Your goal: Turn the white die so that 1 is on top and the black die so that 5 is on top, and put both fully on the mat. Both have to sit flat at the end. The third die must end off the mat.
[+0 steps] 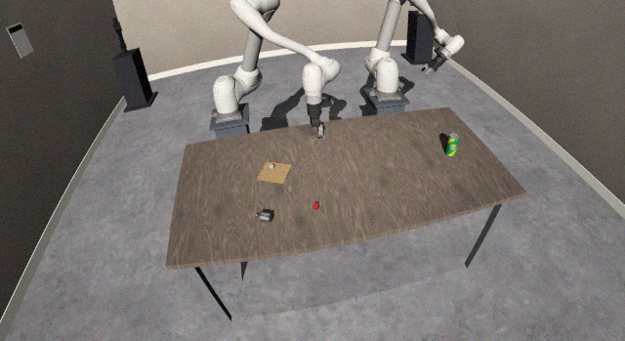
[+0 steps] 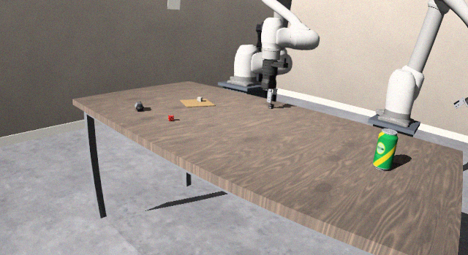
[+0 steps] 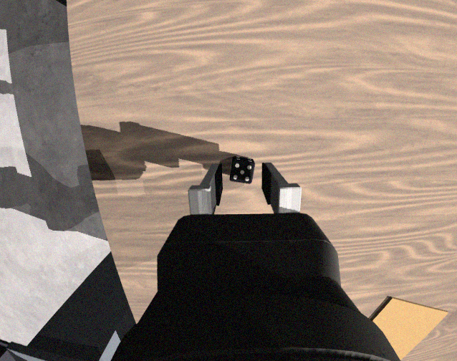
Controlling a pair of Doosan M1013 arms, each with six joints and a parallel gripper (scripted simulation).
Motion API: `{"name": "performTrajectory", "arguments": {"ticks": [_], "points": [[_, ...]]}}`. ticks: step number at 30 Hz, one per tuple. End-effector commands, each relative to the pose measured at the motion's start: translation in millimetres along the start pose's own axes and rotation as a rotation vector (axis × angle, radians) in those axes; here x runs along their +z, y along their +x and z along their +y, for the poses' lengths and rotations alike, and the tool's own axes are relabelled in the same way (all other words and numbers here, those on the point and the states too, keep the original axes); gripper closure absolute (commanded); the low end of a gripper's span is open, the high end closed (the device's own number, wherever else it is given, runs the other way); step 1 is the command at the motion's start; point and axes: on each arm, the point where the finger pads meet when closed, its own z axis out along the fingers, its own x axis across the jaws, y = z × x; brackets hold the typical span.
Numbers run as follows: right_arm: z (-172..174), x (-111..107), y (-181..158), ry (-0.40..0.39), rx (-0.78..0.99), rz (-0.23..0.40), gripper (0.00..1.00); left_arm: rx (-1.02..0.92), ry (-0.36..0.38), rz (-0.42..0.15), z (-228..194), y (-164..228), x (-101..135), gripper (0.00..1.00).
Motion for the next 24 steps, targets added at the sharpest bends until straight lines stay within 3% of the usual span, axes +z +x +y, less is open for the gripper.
{"name": "performTrajectory", "arguments": {"ticks": [1, 24], "points": [[-0.4, 0.0, 0.2, 0.001, 0.000, 0.001, 0.30, 0.000, -0.001, 0.000, -0.1, 0.1, -0.5, 0.00], [-0.4, 5.1, 0.2, 0.001, 0.000, 0.001, 0.30, 0.000, -0.001, 0.000, -0.1, 0.1, -0.5, 0.00]]}}
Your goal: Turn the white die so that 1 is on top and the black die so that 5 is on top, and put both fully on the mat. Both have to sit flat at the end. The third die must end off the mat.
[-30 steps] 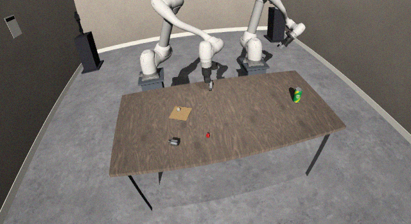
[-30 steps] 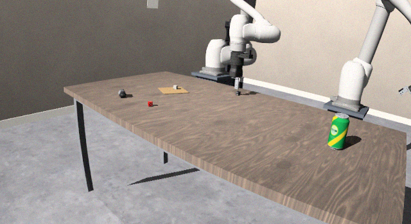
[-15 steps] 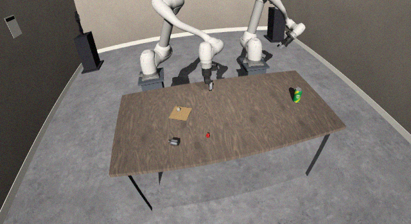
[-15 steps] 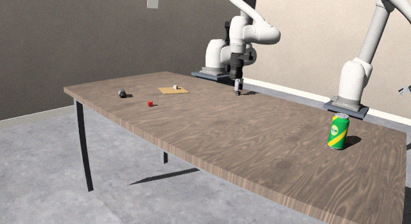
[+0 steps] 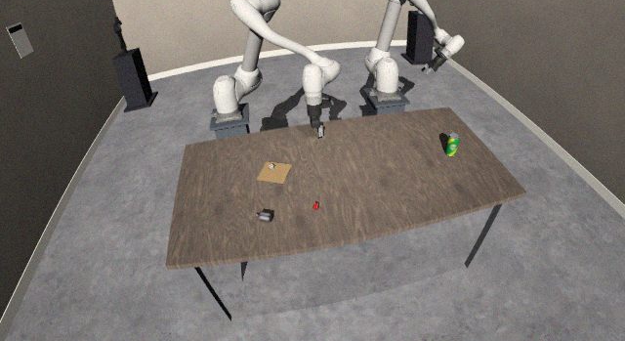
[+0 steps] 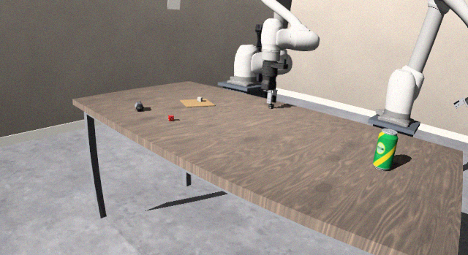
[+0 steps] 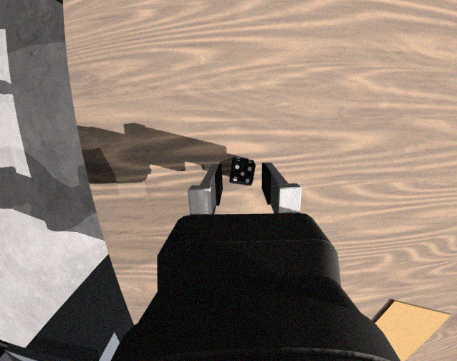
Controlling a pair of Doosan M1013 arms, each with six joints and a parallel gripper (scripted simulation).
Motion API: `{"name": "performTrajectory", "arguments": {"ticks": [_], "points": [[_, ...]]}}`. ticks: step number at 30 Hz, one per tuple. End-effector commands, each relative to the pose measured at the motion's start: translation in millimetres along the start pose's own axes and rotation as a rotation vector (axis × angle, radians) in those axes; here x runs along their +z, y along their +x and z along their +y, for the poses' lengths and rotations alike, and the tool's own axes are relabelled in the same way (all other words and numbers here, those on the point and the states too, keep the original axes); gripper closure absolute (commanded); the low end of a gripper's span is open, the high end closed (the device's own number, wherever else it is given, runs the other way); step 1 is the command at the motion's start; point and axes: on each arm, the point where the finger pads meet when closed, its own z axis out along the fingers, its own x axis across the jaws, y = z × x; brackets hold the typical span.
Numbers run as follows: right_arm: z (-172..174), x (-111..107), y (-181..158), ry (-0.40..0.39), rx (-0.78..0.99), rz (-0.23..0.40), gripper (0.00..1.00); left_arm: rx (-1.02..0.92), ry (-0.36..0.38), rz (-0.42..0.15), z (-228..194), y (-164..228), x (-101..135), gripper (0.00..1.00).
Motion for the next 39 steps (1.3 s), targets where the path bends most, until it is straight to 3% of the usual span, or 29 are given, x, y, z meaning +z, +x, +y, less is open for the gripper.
{"name": "performTrajectory", "arguments": {"ticks": [1, 20, 39], "points": [[-0.3, 0.7, 0.2, 0.001, 0.000, 0.000, 0.30, 0.000, -0.001, 0.000, -0.1, 0.1, -0.5, 0.00], [-0.4, 22.9, 0.2, 0.001, 0.000, 0.000, 0.30, 0.000, -0.001, 0.000, -0.1, 0.1, -0.5, 0.00], [-0.4, 24.4, 0.2, 0.001, 0.000, 0.000, 0.30, 0.000, -0.001, 0.000, -0.1, 0.1, -0.5, 0.00]]}}
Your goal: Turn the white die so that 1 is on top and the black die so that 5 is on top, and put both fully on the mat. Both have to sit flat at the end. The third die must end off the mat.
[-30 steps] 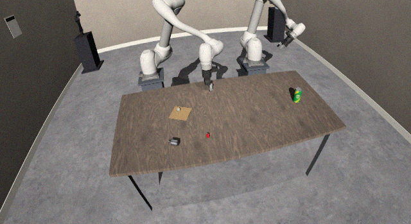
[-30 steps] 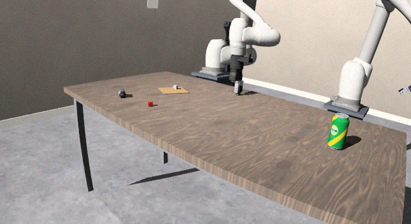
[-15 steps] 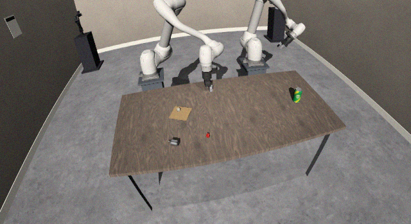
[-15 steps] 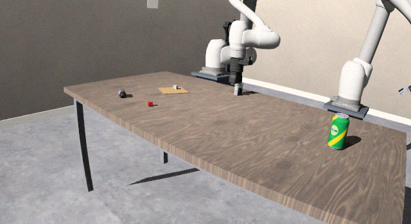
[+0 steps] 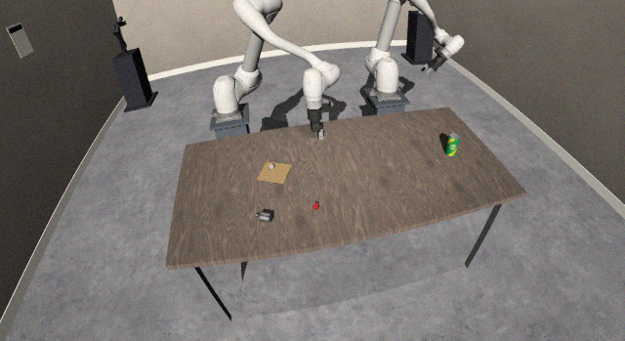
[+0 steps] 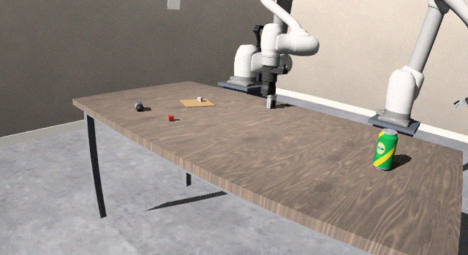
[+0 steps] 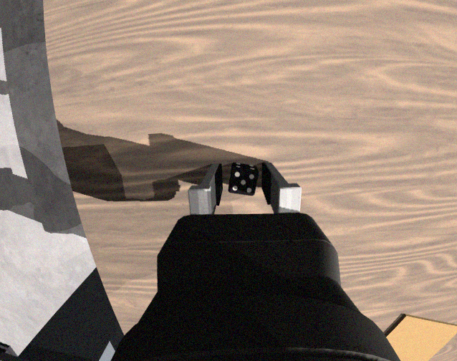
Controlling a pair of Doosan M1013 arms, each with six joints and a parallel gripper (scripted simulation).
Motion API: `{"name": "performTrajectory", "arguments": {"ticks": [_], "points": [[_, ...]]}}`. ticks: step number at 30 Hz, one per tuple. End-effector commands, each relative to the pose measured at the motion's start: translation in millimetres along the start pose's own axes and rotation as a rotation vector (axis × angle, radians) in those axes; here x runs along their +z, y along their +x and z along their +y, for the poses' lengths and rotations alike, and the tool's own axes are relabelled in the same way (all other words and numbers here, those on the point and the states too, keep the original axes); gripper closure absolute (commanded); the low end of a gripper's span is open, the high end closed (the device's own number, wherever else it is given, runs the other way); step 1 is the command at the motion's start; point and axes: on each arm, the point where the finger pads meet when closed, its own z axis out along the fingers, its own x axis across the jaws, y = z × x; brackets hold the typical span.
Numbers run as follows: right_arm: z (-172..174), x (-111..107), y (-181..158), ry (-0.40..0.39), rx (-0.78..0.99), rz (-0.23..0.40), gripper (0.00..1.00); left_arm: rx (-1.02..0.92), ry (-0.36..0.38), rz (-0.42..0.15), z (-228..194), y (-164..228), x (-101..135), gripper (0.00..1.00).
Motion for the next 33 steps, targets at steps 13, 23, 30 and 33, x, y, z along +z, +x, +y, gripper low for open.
{"name": "performTrajectory", "arguments": {"ticks": [13, 23, 30, 33], "points": [[-0.4, -0.7, 0.2, 0.001, 0.000, 0.001, 0.60, 0.000, -0.001, 0.000, -0.1, 0.1, -0.5, 0.00], [-0.4, -0.7, 0.2, 0.001, 0.000, 0.001, 0.60, 0.000, -0.001, 0.000, -0.1, 0.1, -0.5, 0.00], [-0.4, -0.7, 0.2, 0.001, 0.000, 0.001, 0.60, 0.000, -0.001, 0.000, -0.1, 0.1, -0.5, 0.00], [-0.4, -0.7, 0.2, 0.001, 0.000, 0.001, 0.60, 0.000, -0.001, 0.000, -0.1, 0.1, -0.5, 0.00]]}}
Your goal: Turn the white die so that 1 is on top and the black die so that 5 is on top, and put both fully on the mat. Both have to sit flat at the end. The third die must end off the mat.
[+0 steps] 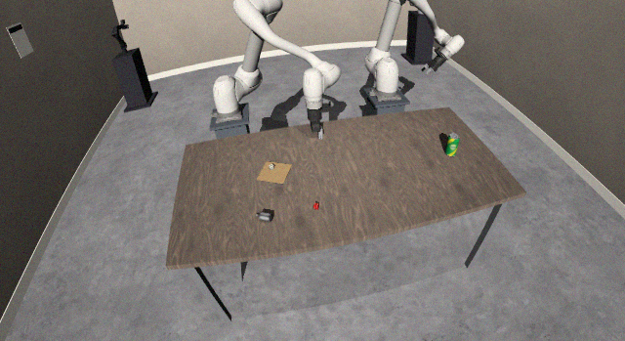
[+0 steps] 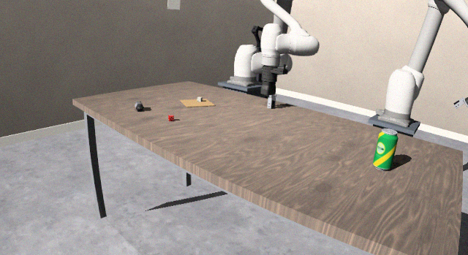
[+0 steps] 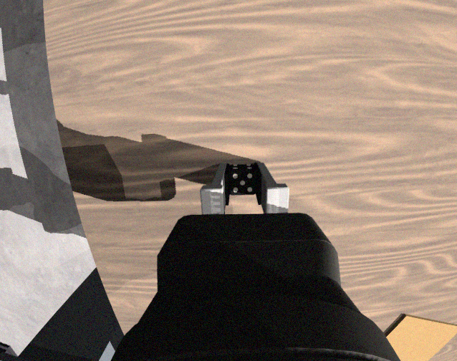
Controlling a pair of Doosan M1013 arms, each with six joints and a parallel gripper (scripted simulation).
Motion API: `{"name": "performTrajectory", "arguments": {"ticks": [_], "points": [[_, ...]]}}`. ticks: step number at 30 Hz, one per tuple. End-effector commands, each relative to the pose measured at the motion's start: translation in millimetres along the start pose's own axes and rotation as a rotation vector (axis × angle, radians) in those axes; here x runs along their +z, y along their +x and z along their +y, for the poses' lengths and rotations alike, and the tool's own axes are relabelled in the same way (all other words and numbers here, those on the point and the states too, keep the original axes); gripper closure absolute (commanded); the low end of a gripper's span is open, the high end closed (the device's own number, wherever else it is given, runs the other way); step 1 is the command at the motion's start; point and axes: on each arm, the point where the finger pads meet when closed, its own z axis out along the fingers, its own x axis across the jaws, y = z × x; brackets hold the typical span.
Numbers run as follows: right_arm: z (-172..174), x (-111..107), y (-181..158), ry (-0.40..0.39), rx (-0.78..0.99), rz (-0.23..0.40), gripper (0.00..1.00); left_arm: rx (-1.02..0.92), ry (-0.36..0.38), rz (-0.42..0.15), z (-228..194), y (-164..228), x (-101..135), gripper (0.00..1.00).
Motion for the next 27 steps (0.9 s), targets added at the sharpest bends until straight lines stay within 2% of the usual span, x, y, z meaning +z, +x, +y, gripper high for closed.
{"name": "performTrajectory", "arguments": {"ticks": [1, 12, 16, 21, 23, 27], "points": [[-0.4, -0.7, 0.2, 0.001, 0.000, 0.001, 0.60, 0.000, -0.001, 0.000, -0.1, 0.1, -0.5, 0.00], [-0.4, -6.5, 0.2, 0.001, 0.000, 0.001, 0.60, 0.000, -0.001, 0.000, -0.1, 0.1, -0.5, 0.00], [-0.3, -26.1, 0.2, 0.001, 0.000, 0.001, 0.60, 0.000, -0.001, 0.000, -0.1, 0.1, -0.5, 0.00], [-0.3, -63.3, 0.2, 0.001, 0.000, 0.001, 0.60, 0.000, -0.001, 0.000, -0.1, 0.1, -0.5, 0.00], [-0.3, -63.3, 0.2, 0.001, 0.000, 0.001, 0.60, 0.000, -0.001, 0.000, -0.1, 0.1, -0.5, 0.00], [-0.3, -89.2, 0.2, 0.001, 0.000, 0.001, 0.60, 0.000, -0.001, 0.000, -0.1, 0.1, -0.5, 0.00]]}}
